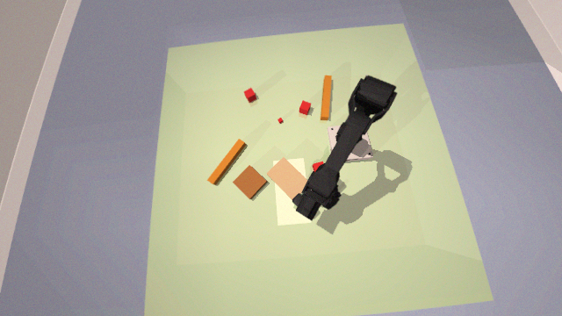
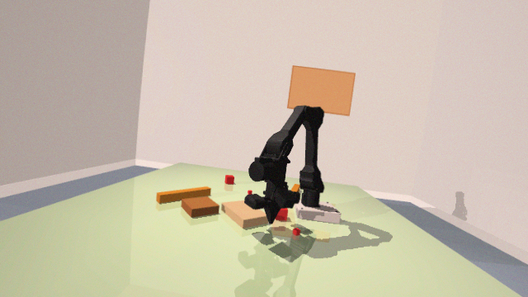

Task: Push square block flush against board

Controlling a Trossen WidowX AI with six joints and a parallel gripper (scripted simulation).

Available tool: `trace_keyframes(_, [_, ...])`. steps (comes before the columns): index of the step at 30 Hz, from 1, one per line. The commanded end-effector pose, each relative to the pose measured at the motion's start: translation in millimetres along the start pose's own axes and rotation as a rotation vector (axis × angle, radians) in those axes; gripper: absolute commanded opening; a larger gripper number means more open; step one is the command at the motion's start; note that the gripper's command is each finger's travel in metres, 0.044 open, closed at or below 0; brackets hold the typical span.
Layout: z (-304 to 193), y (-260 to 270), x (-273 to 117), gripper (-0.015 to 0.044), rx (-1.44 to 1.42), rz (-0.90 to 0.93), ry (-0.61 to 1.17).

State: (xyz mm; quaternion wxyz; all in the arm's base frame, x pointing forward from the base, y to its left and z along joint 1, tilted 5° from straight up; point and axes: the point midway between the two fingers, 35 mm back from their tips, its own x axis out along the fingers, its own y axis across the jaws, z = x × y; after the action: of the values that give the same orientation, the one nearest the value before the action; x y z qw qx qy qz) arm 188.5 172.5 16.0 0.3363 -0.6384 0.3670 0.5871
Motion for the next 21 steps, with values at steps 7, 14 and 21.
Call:
trace_keyframes(7, [-0.7, -1.8, 7.3, 0.0000, -0.020, -0.015, -0.006])
trace_keyframes(14, [-5.8, -2.7, 7.3, 0.0000, -0.020, -0.015, -0.006])
trace_keyframes(21, [-10.9, -3.4, 7.3, 0.0000, -0.020, -0.015, -0.006])
